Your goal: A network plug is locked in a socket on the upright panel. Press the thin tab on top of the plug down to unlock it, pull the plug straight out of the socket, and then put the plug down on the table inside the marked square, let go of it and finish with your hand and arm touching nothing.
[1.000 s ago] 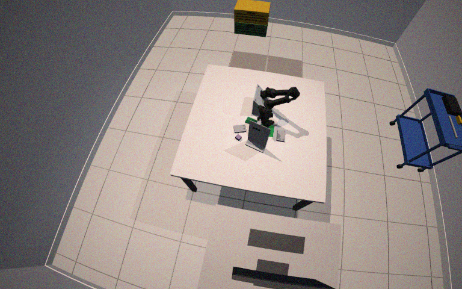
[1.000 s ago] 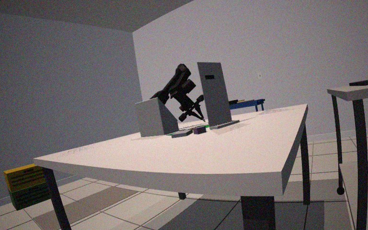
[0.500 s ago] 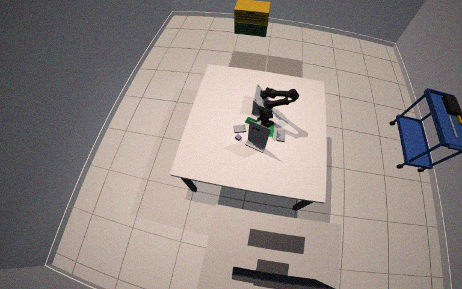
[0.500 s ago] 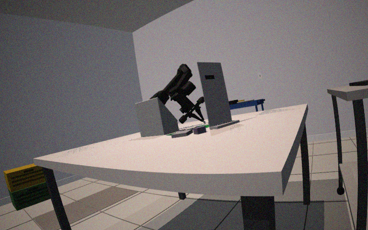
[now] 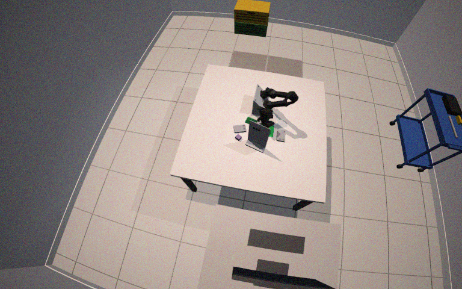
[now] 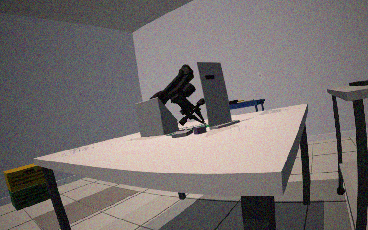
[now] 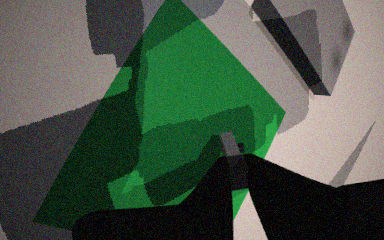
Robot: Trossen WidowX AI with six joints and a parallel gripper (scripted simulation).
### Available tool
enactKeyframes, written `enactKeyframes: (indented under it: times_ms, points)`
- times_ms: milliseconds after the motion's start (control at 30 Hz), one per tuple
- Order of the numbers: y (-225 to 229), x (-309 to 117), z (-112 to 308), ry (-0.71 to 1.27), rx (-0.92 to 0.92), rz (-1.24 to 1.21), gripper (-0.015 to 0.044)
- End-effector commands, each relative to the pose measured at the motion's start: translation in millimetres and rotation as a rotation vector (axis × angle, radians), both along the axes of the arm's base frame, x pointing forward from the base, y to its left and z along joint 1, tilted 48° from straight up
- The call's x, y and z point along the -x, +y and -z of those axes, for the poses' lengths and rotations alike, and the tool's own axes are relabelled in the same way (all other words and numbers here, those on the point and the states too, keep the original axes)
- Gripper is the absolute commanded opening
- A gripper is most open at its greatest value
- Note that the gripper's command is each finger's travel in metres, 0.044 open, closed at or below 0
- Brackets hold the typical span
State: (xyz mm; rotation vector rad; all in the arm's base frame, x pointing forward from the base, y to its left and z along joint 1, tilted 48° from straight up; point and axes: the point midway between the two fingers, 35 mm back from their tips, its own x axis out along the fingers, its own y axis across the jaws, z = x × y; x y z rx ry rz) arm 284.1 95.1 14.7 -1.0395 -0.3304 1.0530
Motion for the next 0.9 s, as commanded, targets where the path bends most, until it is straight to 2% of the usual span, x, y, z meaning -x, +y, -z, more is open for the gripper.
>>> enactKeyframes:
  times_ms: [0, 633, 833, 867]
  points:
    - [2.6, 1.9, 2.1, 0.012, -0.004, 0.001, 0.0]
    - [4.3, 0.3, 3.0, 0.005, -0.003, 0.0, 0.0]
    - [4.3, 0.3, 3.0, 0.005, -0.003, 0.0, 0.0156]
    - [4.3, 0.3, 3.0, 0.005, -0.003, 0.0, 0.0156]
